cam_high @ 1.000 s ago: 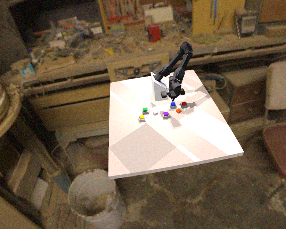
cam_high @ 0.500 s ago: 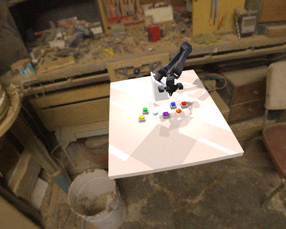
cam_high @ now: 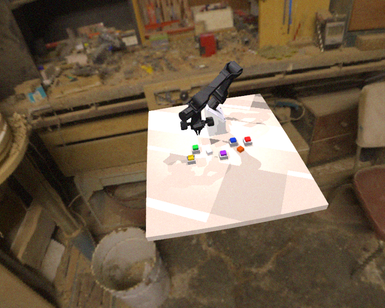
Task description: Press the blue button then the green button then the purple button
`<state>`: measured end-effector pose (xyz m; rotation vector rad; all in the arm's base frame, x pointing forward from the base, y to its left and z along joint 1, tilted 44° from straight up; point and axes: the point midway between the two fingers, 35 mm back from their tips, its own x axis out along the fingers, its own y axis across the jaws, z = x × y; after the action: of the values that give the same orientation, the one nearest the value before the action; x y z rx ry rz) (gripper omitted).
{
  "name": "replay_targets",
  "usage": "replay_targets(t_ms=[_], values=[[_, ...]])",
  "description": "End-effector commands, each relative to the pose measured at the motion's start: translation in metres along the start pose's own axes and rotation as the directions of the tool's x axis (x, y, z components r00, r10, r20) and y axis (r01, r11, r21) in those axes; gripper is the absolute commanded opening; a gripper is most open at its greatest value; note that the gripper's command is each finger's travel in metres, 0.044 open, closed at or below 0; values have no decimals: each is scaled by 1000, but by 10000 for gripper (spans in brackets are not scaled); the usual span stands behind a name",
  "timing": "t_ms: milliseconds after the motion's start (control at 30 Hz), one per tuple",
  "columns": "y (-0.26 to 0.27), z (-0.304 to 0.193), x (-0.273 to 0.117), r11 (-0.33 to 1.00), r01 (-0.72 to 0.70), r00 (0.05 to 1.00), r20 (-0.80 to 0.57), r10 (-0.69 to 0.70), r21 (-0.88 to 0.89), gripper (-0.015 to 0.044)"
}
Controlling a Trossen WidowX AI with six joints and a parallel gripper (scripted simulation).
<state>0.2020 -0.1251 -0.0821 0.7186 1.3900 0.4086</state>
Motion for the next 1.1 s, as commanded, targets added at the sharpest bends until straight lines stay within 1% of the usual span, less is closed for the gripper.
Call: replay_targets(t_ms=[0, 100, 133, 200, 267, 433, 1067], values=[[-27, -12, 7, 1000, -17, 1000, -4, 17, -7, 20], [-27, -12, 10, 1000, -17, 1000, -4, 17, -7, 20], [-28, -11, 21, 1000, -16, 1000, -3, 16, -7, 20], [-27, -11, 56, 1000, -18, 1000, -3, 18, -7, 20], [-25, -12, 69, 1000, -20, 1000, -3, 20, -7, 20], [-25, -12, 70, 1000, -20, 1000, -3, 20, -7, 20], [-24, -12, 100, 1000, -21, 1000, -3, 21, -7, 20]])
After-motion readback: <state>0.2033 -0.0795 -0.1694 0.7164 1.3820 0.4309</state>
